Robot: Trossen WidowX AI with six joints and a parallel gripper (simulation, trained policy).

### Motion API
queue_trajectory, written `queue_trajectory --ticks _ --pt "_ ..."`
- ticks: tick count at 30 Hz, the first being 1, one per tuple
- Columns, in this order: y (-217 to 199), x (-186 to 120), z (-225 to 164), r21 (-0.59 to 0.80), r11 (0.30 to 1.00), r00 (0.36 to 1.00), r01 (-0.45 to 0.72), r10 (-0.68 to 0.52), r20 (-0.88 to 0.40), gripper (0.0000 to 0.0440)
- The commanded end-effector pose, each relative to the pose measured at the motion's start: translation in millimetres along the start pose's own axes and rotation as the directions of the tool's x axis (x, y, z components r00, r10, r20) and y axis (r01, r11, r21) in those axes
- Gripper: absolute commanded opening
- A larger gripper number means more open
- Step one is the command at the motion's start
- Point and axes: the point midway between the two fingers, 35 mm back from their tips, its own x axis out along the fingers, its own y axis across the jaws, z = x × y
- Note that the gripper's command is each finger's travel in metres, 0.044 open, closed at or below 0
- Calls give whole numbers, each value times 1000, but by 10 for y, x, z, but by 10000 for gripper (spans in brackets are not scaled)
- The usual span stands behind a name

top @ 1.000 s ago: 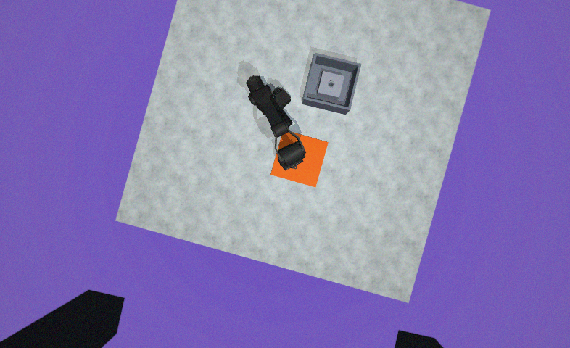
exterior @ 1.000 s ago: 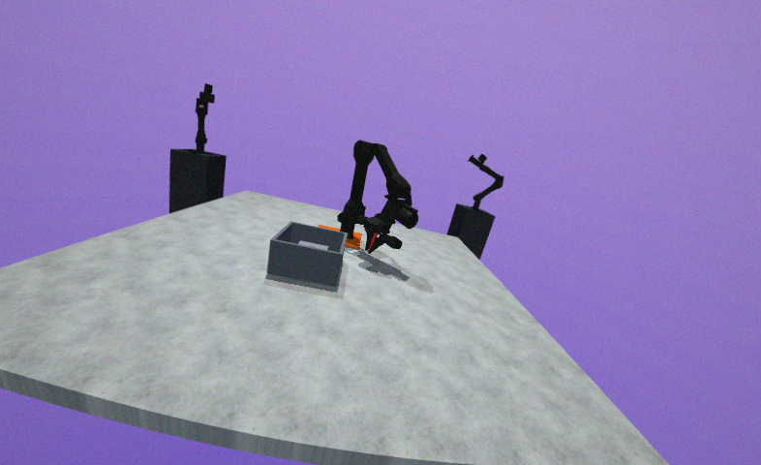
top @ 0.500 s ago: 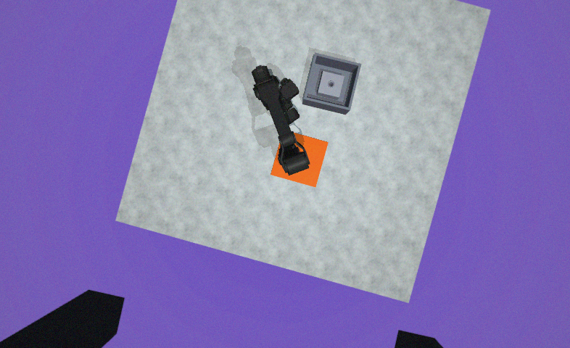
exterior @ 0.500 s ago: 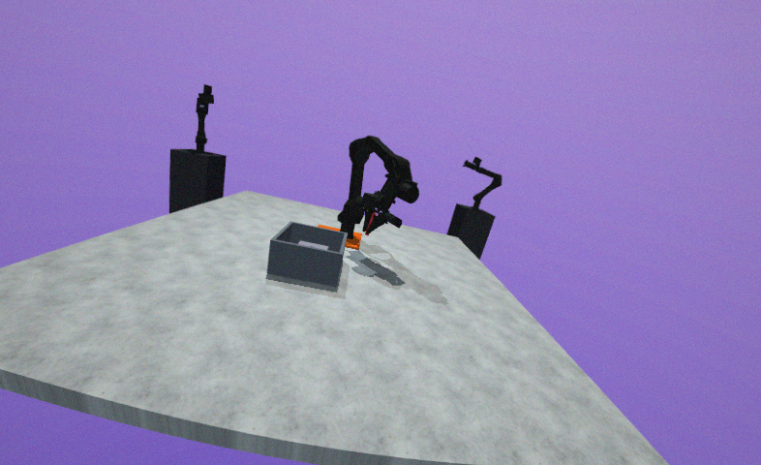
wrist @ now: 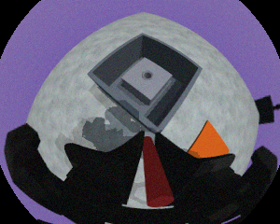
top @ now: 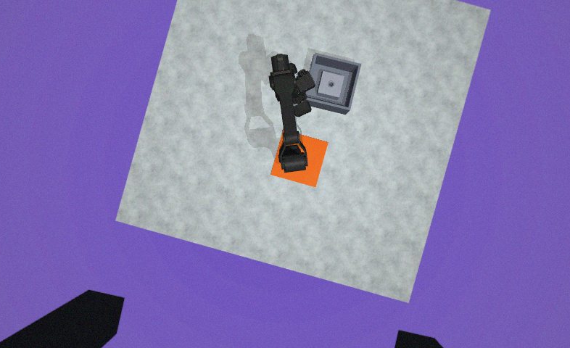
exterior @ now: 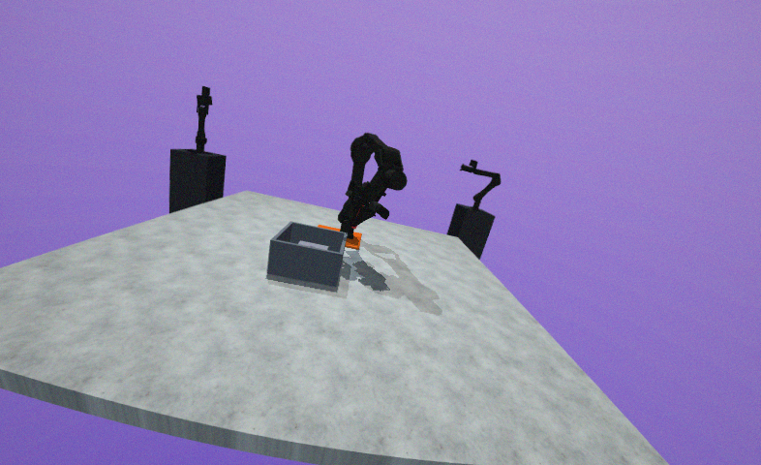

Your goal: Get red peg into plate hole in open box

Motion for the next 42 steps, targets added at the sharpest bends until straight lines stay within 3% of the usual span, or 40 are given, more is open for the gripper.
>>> queue_trajectory --ticks 1,18,37,39,42 --pt "22 43 192 40 999 1000 -1 0 23 0" --pt "39 529 856 95 995 999 5 -9 44 0" --pt "67 1101 1058 -81 996 998 -41 37 -52 0" --pt "70 1148 1039 -104 993 997 -47 40 -68 11" --pt "71 1215 1014 -131 990 995 -54 42 -92 69"
